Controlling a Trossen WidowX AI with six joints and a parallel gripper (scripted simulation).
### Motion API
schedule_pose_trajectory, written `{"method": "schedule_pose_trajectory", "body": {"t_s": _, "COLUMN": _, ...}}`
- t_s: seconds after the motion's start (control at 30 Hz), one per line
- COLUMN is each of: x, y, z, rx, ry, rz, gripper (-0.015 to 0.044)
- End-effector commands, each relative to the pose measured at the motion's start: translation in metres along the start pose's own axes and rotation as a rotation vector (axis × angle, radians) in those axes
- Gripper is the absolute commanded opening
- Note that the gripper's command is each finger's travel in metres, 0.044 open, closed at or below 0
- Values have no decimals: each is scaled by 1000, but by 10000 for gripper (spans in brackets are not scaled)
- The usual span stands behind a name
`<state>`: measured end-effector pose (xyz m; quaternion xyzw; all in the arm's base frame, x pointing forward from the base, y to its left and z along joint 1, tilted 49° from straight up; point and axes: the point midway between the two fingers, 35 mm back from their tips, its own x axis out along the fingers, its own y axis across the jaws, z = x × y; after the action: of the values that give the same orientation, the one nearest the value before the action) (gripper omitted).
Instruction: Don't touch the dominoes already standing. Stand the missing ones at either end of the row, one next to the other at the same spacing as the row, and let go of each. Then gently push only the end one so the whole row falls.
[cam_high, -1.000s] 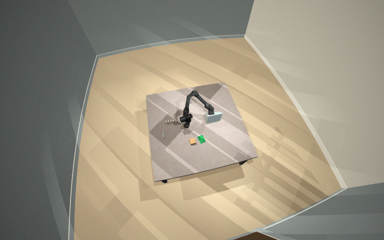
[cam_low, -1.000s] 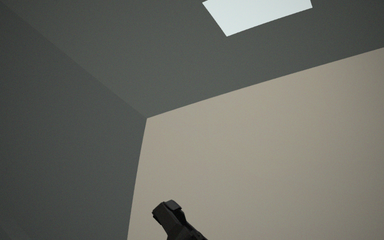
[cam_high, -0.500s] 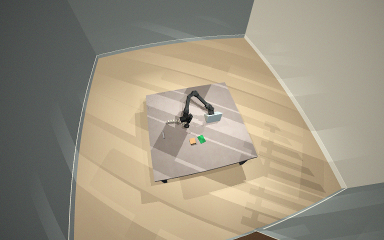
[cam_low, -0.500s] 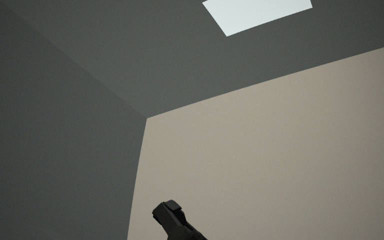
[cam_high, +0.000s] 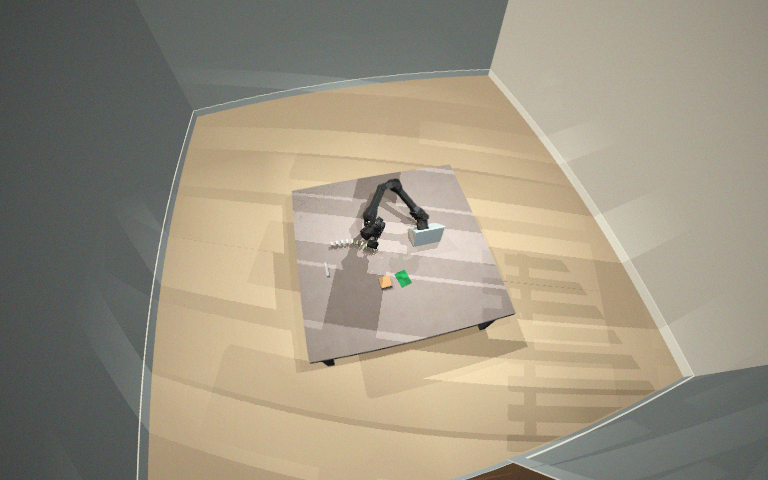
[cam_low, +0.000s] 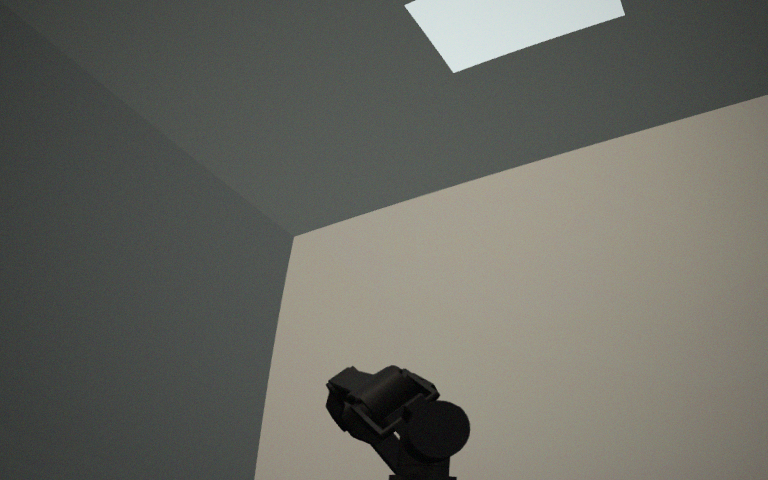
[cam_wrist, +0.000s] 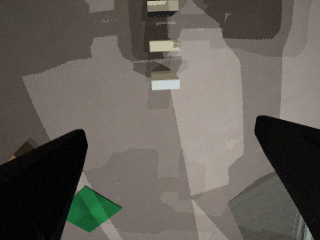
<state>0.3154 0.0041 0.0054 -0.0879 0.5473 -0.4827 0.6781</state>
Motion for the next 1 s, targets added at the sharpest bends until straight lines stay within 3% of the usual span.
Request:
{"method": "schedule_pose_trajectory", "body": {"t_s": 0.0, "x": -26, "y": -4, "z": 1, "rx": 21, "ry": -3, "rz": 12, "gripper": 440}}
{"method": "schedule_pose_trajectory", "body": {"t_s": 0.07, "x": -26, "y": -4, "z": 1, "rx": 21, "ry": -3, "rz": 12, "gripper": 440}}
{"method": "schedule_pose_trajectory", "body": {"t_s": 0.17, "x": -21, "y": -3, "z": -2, "rx": -115, "ry": -4, "rz": 11, "gripper": 361}}
{"method": "schedule_pose_trajectory", "body": {"t_s": 0.63, "x": 32, "y": -2, "z": -34, "rx": -1421, "ry": -12, "rz": 1, "gripper": 0}}
{"method": "schedule_pose_trajectory", "body": {"t_s": 0.73, "x": 37, "y": -3, "z": -38, "rx": -1557, "ry": -12, "rz": 0, "gripper": 0}}
{"method": "schedule_pose_trajectory", "body": {"t_s": 0.97, "x": 37, "y": -3, "z": -38, "rx": -1557, "ry": -12, "rz": 0, "gripper": 0}}
